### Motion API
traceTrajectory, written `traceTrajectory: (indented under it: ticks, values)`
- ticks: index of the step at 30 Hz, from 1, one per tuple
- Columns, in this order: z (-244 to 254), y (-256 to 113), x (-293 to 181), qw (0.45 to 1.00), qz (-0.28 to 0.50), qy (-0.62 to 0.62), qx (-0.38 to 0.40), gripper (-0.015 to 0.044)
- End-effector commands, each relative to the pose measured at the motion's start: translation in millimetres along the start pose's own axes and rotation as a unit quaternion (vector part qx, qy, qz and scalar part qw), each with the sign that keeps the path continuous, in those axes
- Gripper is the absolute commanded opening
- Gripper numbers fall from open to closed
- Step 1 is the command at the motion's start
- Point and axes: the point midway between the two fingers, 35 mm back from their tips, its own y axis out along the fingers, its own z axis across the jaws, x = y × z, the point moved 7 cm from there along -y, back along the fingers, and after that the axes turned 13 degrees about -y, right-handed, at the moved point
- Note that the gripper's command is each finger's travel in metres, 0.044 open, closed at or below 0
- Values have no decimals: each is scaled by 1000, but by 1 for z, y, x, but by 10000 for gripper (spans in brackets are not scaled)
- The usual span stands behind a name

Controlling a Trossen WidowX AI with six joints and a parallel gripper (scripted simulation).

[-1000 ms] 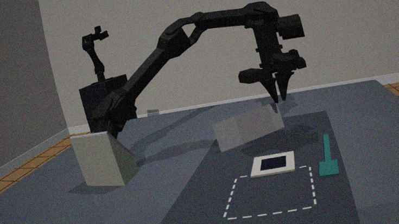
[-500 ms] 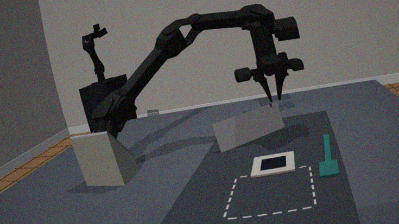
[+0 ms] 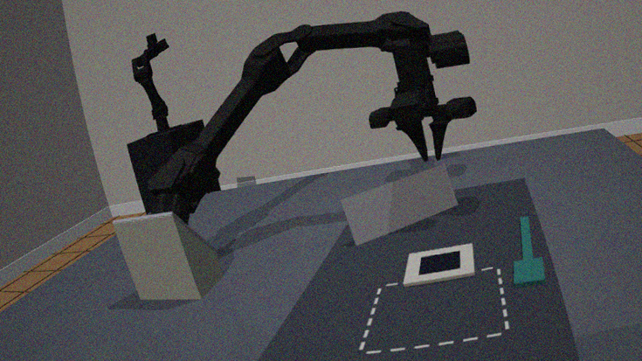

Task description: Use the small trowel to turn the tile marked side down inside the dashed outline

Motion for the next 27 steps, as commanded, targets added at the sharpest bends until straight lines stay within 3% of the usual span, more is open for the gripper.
traceTrajectory:
  ticks: [1,16,27]
  values:
    - [-8,-1,-11,998,-2,65,3,100]
    - [-34,1,-42,949,3,315,1,100]
    - [-32,4,-39,945,4,326,0,100]
